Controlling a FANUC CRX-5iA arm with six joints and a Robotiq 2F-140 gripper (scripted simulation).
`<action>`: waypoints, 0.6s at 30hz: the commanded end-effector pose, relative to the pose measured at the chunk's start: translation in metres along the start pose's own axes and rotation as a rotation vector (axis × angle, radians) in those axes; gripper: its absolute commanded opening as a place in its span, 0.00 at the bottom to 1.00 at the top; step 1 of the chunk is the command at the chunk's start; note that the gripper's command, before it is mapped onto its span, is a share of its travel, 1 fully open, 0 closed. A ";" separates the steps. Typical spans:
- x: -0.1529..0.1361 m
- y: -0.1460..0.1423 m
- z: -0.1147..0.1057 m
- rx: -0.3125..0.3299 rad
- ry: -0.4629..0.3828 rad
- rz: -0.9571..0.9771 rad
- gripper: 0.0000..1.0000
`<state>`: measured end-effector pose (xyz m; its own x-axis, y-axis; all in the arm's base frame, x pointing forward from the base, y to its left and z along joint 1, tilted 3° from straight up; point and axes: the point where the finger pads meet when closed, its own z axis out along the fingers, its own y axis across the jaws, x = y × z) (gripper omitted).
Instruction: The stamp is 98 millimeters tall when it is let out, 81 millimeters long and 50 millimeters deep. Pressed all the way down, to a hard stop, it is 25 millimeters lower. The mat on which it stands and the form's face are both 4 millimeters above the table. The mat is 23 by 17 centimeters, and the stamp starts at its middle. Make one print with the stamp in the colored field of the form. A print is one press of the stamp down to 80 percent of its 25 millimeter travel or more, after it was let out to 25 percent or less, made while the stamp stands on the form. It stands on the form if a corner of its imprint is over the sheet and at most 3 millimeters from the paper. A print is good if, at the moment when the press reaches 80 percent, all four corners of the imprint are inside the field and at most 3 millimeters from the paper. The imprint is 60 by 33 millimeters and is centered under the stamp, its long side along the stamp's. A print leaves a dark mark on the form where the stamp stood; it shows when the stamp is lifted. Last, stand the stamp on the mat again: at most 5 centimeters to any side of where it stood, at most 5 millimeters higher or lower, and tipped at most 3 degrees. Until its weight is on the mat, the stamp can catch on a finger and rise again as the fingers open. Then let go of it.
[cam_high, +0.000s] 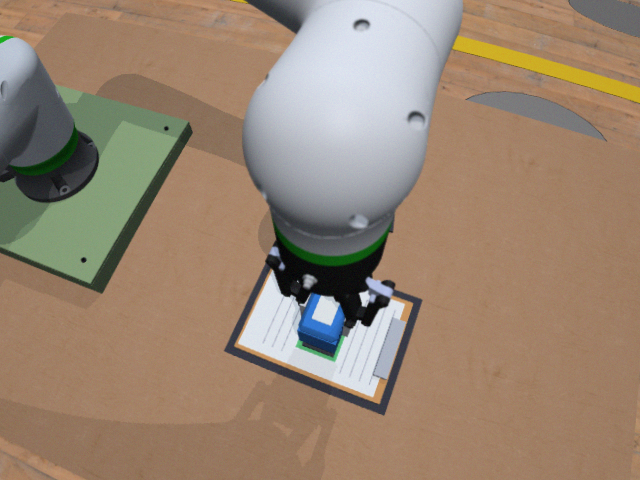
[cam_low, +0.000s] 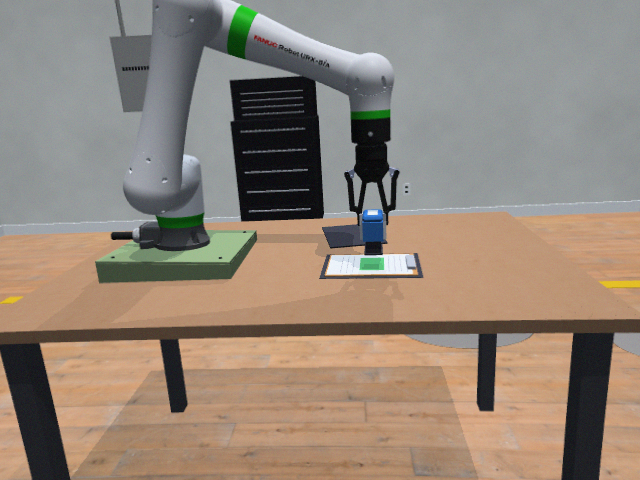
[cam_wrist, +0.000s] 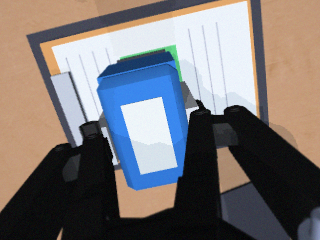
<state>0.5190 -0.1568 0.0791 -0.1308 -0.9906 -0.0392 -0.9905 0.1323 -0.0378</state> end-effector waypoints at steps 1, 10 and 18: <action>0.006 -0.003 0.000 0.000 0.000 0.000 0.20; 0.006 -0.003 0.000 0.000 0.000 0.000 0.20; -0.011 0.005 -0.001 0.000 0.000 0.000 0.20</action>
<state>0.5162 -0.1480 0.0798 -0.1305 -0.9906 -0.0399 -0.9906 0.1320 -0.0372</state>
